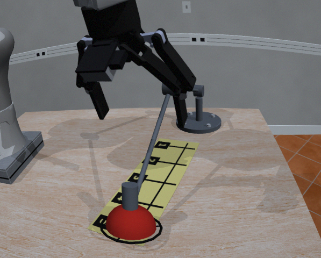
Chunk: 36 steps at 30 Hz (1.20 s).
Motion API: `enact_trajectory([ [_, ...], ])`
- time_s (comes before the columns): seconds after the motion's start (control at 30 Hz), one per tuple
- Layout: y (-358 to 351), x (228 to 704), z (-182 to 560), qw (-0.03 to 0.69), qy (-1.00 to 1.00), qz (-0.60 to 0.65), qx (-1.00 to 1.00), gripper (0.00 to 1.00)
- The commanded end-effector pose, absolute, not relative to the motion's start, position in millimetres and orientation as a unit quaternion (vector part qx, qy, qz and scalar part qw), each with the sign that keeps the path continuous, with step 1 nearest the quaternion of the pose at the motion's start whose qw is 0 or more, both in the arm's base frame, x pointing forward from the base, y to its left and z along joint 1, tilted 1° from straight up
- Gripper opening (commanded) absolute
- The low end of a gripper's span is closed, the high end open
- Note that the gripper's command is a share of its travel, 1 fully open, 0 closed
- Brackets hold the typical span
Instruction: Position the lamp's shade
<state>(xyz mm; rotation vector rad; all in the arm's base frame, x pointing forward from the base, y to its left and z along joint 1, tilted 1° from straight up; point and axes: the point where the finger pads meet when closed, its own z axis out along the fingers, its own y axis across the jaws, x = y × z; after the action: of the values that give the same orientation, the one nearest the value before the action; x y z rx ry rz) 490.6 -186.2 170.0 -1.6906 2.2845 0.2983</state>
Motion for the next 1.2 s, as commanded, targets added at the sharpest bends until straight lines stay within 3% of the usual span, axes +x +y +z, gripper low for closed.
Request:
enact_trajectory([
  [0.0,-188.9,484.5,183.0,0.138,0.789,0.109,-0.588,1.0],
  [0.27,-201.2,485.3,213.4,0.141,0.792,0.103,-0.585,1.0],
  [1.17,-203.1,491.1,210.1,0.145,0.794,0.096,-0.583,1.0],
])
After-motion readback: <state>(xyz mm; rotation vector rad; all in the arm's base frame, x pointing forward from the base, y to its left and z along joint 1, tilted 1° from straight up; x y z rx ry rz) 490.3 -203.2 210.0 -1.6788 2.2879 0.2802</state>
